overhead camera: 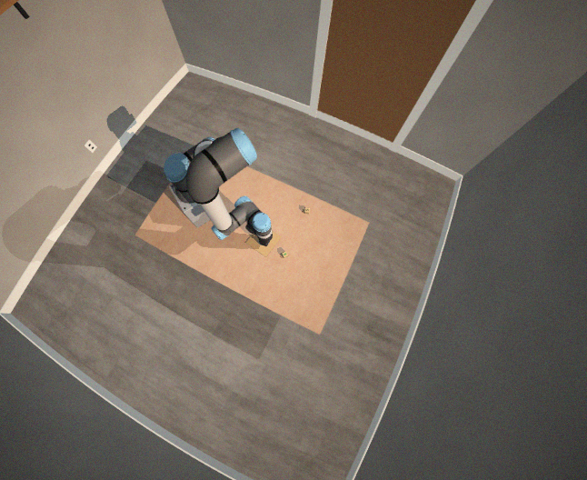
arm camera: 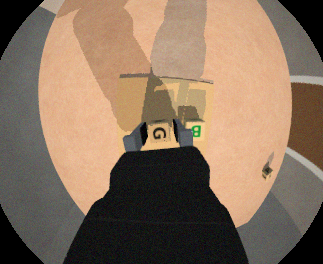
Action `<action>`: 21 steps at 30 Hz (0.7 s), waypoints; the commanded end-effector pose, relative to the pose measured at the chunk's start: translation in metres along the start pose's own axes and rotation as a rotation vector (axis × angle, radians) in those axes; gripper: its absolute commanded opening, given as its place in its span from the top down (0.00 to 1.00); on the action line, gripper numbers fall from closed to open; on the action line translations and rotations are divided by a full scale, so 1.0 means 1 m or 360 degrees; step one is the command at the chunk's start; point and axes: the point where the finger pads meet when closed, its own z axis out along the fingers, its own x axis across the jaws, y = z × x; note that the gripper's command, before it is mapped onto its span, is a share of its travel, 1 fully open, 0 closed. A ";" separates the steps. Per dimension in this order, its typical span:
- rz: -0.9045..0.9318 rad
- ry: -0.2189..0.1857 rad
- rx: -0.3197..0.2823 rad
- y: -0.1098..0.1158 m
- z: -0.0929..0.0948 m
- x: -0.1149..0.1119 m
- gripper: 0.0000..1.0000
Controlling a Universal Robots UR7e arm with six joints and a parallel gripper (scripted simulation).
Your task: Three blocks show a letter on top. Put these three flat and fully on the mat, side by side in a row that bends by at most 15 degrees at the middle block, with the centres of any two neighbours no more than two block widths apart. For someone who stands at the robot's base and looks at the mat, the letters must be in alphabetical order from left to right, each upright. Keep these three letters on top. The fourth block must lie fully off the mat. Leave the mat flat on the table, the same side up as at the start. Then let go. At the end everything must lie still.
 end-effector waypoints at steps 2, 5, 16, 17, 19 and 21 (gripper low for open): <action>0.0000 -0.0001 -0.0002 0.000 0.000 0.000 0.21; 0.0000 -0.0001 -0.0002 0.000 0.000 0.000 0.21; 0.0000 -0.0001 -0.0002 0.000 0.000 0.000 0.21; 0.0000 -0.0001 -0.0002 0.000 0.000 0.000 0.21; 0.0000 -0.0001 -0.0002 0.000 0.000 0.000 0.21; 0.0000 -0.0001 -0.0002 0.000 0.000 0.000 0.51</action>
